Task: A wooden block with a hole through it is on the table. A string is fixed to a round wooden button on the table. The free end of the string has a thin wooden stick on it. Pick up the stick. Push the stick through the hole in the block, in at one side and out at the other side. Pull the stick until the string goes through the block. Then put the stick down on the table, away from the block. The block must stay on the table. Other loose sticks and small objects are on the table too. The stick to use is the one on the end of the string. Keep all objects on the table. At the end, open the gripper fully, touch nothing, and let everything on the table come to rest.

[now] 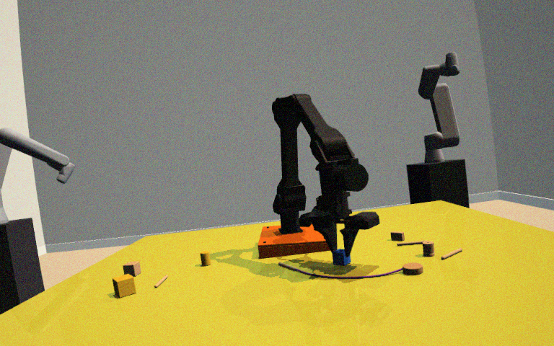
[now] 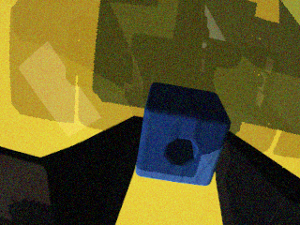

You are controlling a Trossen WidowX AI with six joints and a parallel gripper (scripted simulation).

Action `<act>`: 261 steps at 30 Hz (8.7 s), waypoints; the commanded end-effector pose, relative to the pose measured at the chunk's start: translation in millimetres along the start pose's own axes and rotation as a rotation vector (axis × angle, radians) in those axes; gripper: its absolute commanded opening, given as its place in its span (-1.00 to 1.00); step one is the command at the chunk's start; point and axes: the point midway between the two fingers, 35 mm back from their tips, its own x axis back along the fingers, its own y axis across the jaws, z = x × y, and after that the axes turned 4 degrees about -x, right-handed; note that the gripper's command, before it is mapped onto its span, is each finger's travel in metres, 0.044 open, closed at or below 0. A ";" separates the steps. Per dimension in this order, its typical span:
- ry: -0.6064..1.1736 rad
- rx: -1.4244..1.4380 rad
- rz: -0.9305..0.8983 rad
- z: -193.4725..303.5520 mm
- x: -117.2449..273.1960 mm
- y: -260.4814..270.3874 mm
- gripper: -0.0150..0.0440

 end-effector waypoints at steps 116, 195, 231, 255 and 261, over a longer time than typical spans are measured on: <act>-0.866 -0.012 -0.049 80.1 34.0 -5.2 0.32; -0.007 2.748 0.011 29.6 38.8 -7.0 1.00; -0.003 2.775 0.006 29.3 38.1 -8.0 1.00; 0.005 2.773 0.008 29.4 37.1 -9.1 -0.03; 0.005 2.773 0.008 29.4 37.1 -9.1 -0.49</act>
